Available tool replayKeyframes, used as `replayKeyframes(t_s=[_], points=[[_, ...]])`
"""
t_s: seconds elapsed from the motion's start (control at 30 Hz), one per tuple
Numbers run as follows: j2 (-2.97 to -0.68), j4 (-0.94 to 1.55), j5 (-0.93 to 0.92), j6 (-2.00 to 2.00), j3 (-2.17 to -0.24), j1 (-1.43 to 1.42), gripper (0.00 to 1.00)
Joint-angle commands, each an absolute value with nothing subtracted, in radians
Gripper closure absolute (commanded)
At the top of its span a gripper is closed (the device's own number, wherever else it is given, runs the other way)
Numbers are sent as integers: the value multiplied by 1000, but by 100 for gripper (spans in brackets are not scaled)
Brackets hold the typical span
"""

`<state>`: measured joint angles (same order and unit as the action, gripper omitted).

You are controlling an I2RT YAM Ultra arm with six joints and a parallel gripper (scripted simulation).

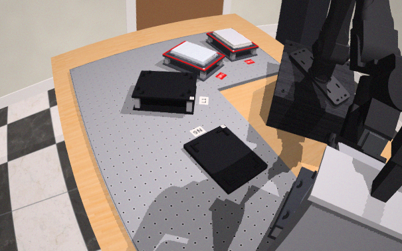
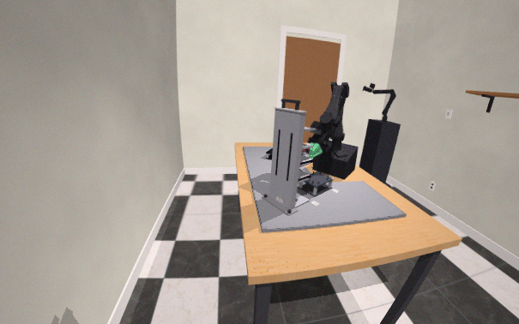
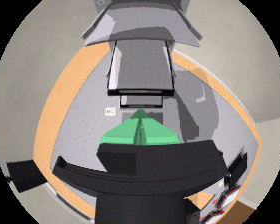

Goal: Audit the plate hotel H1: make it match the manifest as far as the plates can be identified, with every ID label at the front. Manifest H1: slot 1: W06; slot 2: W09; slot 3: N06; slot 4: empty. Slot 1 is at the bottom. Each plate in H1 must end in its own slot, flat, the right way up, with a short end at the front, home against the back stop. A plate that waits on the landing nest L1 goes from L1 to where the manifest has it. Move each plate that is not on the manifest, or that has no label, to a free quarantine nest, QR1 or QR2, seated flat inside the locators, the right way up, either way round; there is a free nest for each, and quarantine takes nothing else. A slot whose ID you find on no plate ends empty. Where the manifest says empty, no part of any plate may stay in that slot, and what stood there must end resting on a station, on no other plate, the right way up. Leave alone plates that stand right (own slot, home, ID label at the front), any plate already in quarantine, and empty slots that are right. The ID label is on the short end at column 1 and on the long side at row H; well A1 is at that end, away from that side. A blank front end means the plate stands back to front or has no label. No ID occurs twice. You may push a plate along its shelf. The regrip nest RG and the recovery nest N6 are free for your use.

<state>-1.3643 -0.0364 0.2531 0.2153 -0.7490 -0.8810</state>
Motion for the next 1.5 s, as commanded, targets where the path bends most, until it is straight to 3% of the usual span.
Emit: replayKeyframes(t_s=[0.0, 1.47], points=[[-1321, -37, 273, 225, -721, -896, 100], [-1070, 35, 369, 291, -509, -1011, 100]])
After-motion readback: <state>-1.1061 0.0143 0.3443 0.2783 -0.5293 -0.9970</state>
